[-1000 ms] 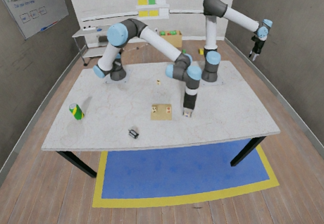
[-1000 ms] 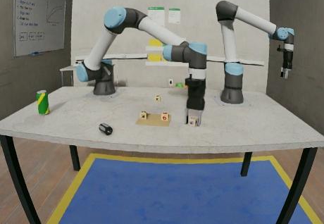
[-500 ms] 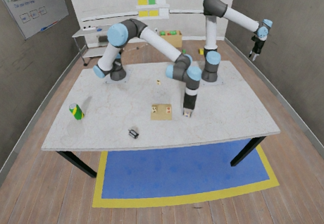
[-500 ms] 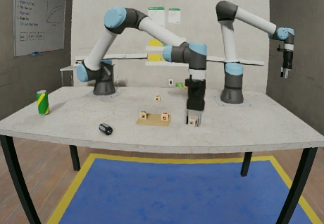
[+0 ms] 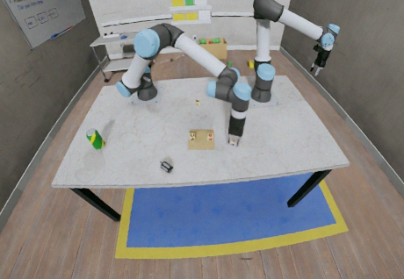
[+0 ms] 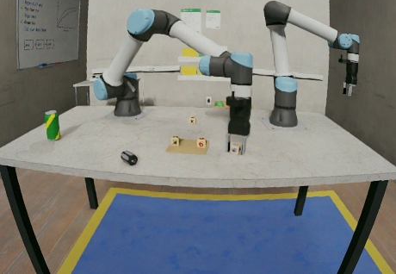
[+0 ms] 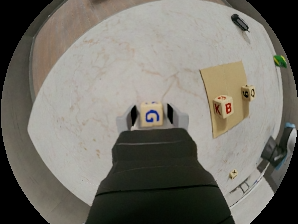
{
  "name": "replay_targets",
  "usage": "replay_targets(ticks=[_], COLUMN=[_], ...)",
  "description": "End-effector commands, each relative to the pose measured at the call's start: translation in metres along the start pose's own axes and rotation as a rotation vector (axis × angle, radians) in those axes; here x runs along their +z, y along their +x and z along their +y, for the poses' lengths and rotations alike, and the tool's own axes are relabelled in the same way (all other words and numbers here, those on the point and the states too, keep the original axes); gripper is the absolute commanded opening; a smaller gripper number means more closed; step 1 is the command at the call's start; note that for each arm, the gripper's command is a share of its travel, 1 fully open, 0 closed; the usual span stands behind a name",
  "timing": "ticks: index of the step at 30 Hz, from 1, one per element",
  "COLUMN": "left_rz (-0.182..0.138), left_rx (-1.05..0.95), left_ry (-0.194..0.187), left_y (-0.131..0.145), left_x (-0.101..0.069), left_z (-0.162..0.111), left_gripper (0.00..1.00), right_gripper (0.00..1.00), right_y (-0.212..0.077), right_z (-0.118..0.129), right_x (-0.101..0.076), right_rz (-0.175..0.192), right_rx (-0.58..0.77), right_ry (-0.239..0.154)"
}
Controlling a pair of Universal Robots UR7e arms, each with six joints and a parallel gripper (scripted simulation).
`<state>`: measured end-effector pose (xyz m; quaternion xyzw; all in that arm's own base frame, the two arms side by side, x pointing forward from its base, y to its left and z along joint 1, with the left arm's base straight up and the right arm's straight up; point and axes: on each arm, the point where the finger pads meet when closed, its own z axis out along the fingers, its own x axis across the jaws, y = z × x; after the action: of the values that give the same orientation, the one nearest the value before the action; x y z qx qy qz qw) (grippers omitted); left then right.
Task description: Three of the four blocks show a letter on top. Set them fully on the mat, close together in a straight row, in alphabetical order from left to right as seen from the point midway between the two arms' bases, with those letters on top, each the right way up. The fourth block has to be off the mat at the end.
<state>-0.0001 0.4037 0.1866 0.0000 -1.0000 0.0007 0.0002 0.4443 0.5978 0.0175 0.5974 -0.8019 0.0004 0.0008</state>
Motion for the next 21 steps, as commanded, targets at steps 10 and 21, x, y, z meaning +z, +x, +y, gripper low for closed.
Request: replay_targets(ticks=[10, 21], left_rz=[0.0, 0.0], left_rx=[0.0, 0.0], left_ry=[-0.001, -0.001], left_y=[-0.0001, -0.0001], left_x=[-0.0004, -0.0004], left_z=[0.0003, 0.0003], left_gripper=[1.0, 1.0], right_gripper=[0.87, 0.87], right_y=[-0.0004, -0.0004], right_z=[-0.0001, -0.0001], right_x=[-0.001, -0.001], right_rz=[-0.002, -0.002], right_rx=[0.0, 0.0], right_ry=[0.0, 0.0])
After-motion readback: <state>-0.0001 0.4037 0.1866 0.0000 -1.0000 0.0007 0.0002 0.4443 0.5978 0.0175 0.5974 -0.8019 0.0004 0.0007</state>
